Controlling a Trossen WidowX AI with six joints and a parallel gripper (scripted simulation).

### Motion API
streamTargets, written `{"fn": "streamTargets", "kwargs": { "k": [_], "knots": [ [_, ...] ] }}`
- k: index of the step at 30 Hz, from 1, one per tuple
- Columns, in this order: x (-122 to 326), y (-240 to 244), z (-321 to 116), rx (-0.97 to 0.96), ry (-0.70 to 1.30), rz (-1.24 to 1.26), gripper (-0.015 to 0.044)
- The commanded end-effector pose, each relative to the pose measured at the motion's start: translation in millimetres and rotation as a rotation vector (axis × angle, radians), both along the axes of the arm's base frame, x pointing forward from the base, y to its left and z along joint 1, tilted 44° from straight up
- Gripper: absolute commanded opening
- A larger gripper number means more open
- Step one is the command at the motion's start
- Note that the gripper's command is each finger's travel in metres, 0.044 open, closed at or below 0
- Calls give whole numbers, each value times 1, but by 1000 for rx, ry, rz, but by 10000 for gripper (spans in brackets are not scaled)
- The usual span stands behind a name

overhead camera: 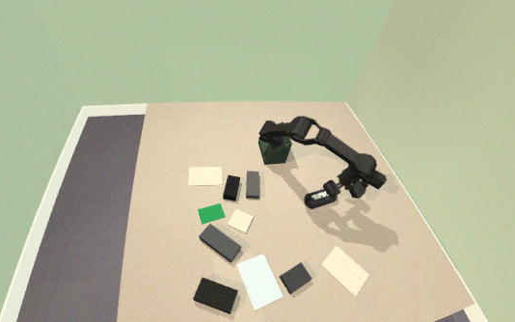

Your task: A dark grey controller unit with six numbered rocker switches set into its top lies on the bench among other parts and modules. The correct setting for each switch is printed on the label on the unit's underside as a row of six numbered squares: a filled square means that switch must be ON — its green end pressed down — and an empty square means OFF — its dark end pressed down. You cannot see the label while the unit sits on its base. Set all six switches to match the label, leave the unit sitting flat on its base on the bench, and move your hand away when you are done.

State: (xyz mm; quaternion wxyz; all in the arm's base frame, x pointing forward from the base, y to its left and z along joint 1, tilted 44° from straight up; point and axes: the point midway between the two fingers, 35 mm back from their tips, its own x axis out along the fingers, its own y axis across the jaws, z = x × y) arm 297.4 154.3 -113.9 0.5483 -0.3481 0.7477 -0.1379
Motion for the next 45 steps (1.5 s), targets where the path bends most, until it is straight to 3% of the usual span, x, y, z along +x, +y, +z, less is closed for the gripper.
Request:
{"fn": "streamTargets", "kwargs": {
  "k": [1,21,45],
  "knots": [
    [-6,5,-3,-93,-633,-542,440],
    [-14,9,-7,-123,-1296,-1213,440],
    [-14,8,-8,-123,-1306,-1225,440]
  ]
}}
